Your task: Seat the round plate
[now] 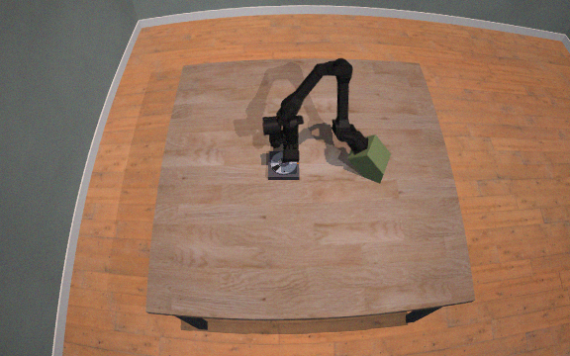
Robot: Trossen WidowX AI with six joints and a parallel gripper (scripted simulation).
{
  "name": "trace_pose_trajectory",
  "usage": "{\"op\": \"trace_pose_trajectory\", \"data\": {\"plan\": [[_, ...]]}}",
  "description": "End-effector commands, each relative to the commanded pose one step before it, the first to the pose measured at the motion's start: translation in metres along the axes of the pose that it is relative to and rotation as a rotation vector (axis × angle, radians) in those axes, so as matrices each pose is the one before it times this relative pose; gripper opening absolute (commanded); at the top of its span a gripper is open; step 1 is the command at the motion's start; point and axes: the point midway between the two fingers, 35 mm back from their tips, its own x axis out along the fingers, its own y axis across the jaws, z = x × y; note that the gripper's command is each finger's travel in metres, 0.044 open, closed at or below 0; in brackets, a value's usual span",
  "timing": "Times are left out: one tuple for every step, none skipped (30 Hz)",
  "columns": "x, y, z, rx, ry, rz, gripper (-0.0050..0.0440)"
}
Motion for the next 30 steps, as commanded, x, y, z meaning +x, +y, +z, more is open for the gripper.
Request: {"op": "trace_pose_trajectory", "data": {"plan": [[-0.00197, 0.00105, -0.00381, 0.0066, -0.00715, 0.00099, -0.005], [-0.00015, 0.00041, -0.00047, 0.0001, -0.00018, 0.00006, -0.005], [-0.00024, 0.00041, -0.00046, 0.0, 0.00007, 0.00003, -0.005], [-0.00013, 0.00053, -0.00057, -0.0006, 0.00109, -0.00012, -0.005], [-0.00014, 0.00054, -0.00057, -0.0005, 0.00087, -0.00009, -0.005], [-0.00017, 0.00051, -0.00054, -0.0002, 0.00043, -0.00003, -0.005], [-0.00006, 0.00052, -0.00055, -0.0003, 0.00052, -0.00005, -0.005], [0.00001, 0.00053, -0.00054, -0.0003, 0.00058, -0.00006, -0.005], [0.00014, 0.00056, -0.00056, -0.0005, 0.00083, -0.00011, -0.005], [0.0, 0.0, 0.0, 0.0, 0.0, 0.0, -0.005], [0.0, 0.0, 0.0, 0.0, 0.0, 0.0, -0.005], [0.00053, 0.00064, -0.0006, -0.0016, 0.00265, -0.00043, -0.005], [-0.00006, 0.00036, -0.00032, 0.0002, -0.0003, 0.00006, -0.005], [-0.00007, 0.00044, -0.0004, 0.0003, -0.00044, 0.00009, -0.005], [-0.00013, 0.00048, -0.00042, 0.0004, -0.00062, 0.00013, -0.005], [-0.0001, 0.00051, -0.00044, 0.0003, -0.00049, 0.00011, -0.005], [0.0, 0.00054, -0.00047, 0.0001, -0.00009, 0.00004, -0.005], [0.00019, 0.00062, -0.00049, -0.0003, 0.00052, -0.00008, -0.005], [0.0, 0.00052, -0.00047, -0.0002, 0.00041, -0.00006, -0.005], [0.00006, 0.00057, -0.00046, -0.0003, 0.00044, -0.00007, -0.005], [0.00015, 0.00061, -0.00047, -0.0004, 0.00068, -0.00012, -0.005], [0.00017, 0.00061, -0.00046, -0.0005, 0.0008, -0.00015, -0.005], [0.00036, 0.00071, -0.00058, -0.0012, 0.00188, -0.00038, -0.005], [0.00003, 0.00056, -0.0004, -0.0002, 0.00024, -0.00005, -0.005], [0.00025, 0.00069, -0.00052, -0.0008, 0.00129, -0.00028, -0.005], [0.00012, 0.00064, -0.00051, -0.0008, 0.00118, -0.00026, -0.005], [0.0, 0.0, 0.0, 0.0, 0.0, 0.0, -0.005], [0.0, 0.0, 0.0, 0.0, 0.0, 0.0, -0.005], [0.00019, 0.00062, -0.00034, -0.0007, 0.00106, -0.00024, -0.005], [0.0003, 0.00066, -0.00049, -0.0011, 0.00168, -0.00039, -0.005]]}}
